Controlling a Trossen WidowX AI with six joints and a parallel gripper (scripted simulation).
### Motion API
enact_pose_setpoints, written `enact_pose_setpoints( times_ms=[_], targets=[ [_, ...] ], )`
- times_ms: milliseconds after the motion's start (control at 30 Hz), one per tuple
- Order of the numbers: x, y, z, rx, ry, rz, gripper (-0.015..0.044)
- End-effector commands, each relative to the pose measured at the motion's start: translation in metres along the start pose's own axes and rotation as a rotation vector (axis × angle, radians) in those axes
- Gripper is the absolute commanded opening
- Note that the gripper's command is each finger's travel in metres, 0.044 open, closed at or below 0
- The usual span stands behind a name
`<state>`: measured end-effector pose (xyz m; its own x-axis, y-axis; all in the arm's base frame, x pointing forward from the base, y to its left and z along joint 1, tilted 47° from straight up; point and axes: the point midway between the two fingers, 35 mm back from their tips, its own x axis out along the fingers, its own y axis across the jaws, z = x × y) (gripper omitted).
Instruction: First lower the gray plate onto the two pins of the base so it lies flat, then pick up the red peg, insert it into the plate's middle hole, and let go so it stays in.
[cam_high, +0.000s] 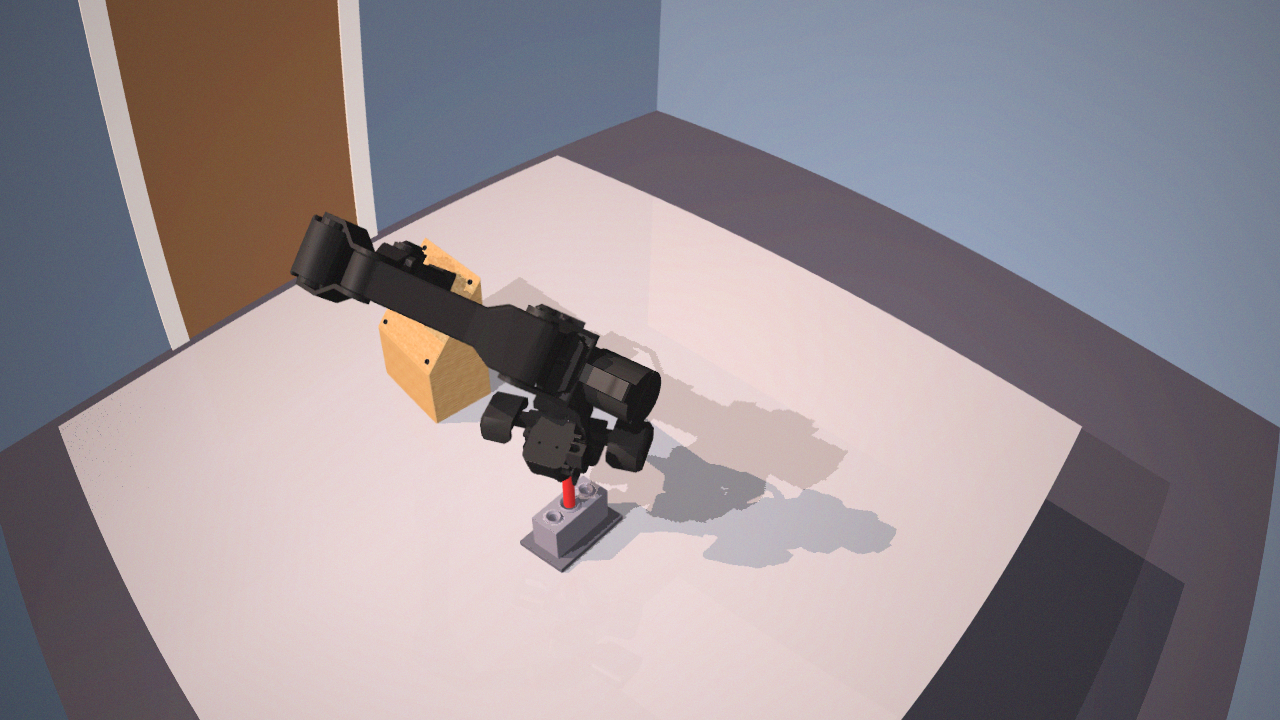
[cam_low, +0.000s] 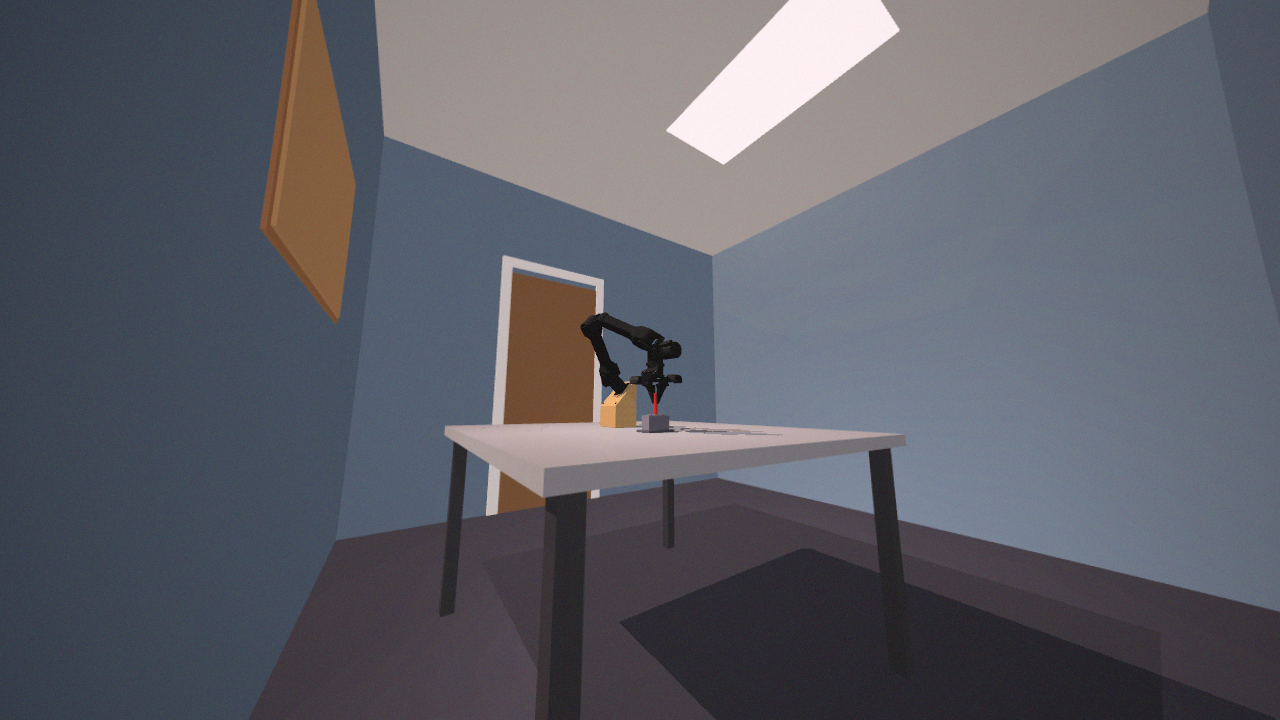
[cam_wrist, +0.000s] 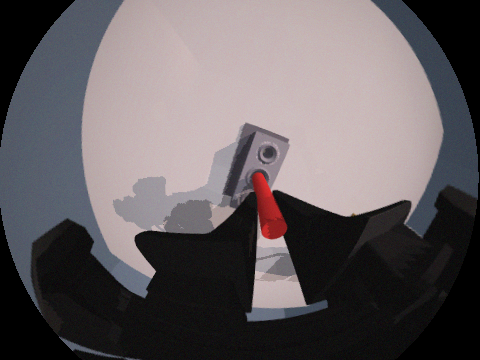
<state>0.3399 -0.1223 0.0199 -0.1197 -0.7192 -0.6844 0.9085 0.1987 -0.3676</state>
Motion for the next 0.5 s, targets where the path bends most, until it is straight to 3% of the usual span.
enact_pose_setpoints(
  times_ms=[0,467],
  targets=[
    [0.0005,-0.0004,-0.0001,0.001,0.001,-0.001,0.0000],
    [0.0024,-0.0009,0.0003,0.004,0.002,-0.002,0.0000]
  ],
)
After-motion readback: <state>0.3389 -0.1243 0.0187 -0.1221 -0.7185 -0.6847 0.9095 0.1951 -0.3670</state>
